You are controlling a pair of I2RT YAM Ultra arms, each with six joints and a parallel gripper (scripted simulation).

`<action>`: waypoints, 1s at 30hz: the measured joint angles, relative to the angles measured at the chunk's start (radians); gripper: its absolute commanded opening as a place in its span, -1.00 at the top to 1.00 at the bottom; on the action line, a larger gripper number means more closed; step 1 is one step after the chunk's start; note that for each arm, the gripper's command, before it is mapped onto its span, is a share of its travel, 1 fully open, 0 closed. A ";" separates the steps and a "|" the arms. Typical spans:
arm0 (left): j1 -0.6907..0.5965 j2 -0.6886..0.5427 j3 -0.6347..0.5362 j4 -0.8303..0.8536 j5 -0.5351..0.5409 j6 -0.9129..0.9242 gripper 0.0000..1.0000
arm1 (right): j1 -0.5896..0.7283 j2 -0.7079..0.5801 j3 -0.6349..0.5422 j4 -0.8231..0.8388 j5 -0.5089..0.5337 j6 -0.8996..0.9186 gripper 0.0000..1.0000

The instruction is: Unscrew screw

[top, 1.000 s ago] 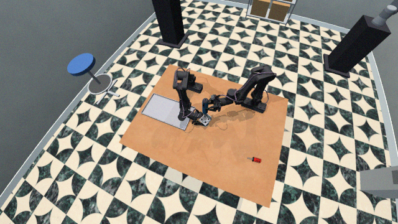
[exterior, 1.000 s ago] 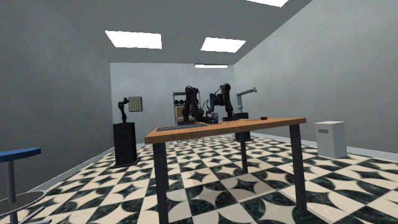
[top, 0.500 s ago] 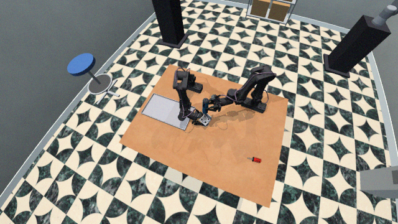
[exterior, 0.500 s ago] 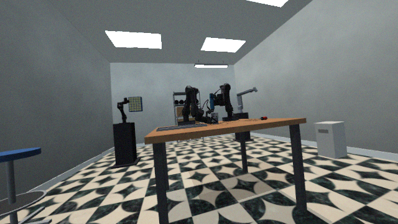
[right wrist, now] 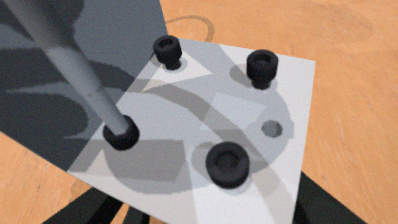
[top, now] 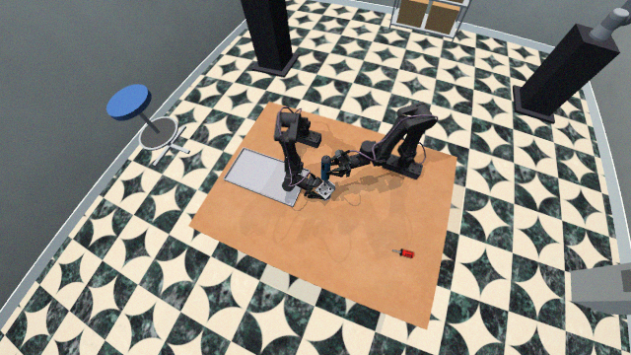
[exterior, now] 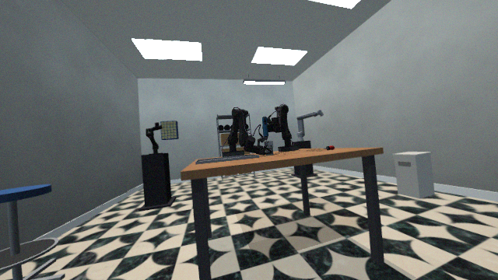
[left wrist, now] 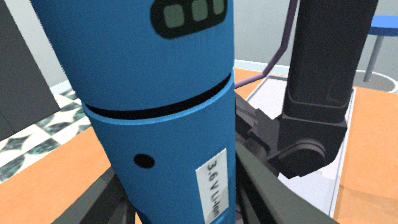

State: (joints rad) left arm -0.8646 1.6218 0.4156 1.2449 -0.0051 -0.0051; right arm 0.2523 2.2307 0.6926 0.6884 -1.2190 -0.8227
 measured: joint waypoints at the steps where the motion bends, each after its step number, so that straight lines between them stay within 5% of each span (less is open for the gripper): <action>1: 0.000 0.000 0.000 0.000 0.000 0.000 0.17 | 0.000 0.000 0.000 0.000 0.000 0.000 -0.17; 30: 0.000 0.005 -0.007 0.018 -0.001 0.000 0.17 | 0.000 0.000 0.000 0.000 0.000 0.000 -0.17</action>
State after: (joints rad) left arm -0.8650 1.6264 0.4088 1.2629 -0.0063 -0.0051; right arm 0.2523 2.2307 0.6926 0.6884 -1.2190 -0.8227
